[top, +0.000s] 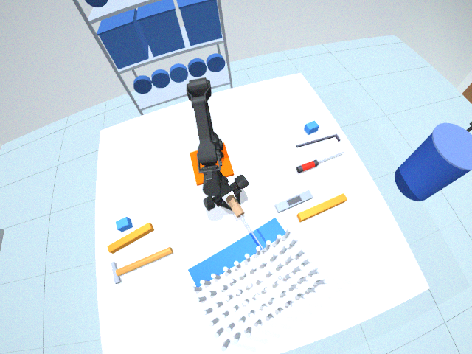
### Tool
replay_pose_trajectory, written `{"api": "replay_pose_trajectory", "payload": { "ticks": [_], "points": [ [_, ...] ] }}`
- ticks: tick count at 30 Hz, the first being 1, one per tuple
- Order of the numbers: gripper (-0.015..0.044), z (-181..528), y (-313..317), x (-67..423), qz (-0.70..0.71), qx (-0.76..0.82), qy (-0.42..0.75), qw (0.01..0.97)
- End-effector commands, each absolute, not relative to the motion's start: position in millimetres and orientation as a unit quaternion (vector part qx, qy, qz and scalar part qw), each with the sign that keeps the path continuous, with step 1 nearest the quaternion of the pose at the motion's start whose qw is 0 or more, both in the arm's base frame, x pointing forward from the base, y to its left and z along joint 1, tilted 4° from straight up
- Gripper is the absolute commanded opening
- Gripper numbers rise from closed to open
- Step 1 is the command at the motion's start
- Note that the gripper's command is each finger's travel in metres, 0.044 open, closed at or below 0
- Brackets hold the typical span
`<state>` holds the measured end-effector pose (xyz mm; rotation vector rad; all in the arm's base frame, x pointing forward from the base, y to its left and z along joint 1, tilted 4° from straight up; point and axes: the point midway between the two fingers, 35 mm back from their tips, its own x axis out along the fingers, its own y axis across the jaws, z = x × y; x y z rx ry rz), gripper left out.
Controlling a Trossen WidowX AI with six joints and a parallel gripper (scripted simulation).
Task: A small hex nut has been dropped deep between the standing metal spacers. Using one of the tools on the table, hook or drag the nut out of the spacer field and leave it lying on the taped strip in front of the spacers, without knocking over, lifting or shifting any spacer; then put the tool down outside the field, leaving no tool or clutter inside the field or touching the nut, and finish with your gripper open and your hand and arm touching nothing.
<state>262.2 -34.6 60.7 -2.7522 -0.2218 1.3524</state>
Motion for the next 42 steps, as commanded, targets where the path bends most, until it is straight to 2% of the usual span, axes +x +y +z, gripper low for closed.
{"api": "replay_pose_trajectory", "payload": {
  "ticks": [1,42],
  "points": [
    [0.0,64,-36,268,0.435,-0.897,-0.07,0.033],
    [0.0,67,-34,293,0.434,-0.898,-0.07,0.033]
  ]
}}
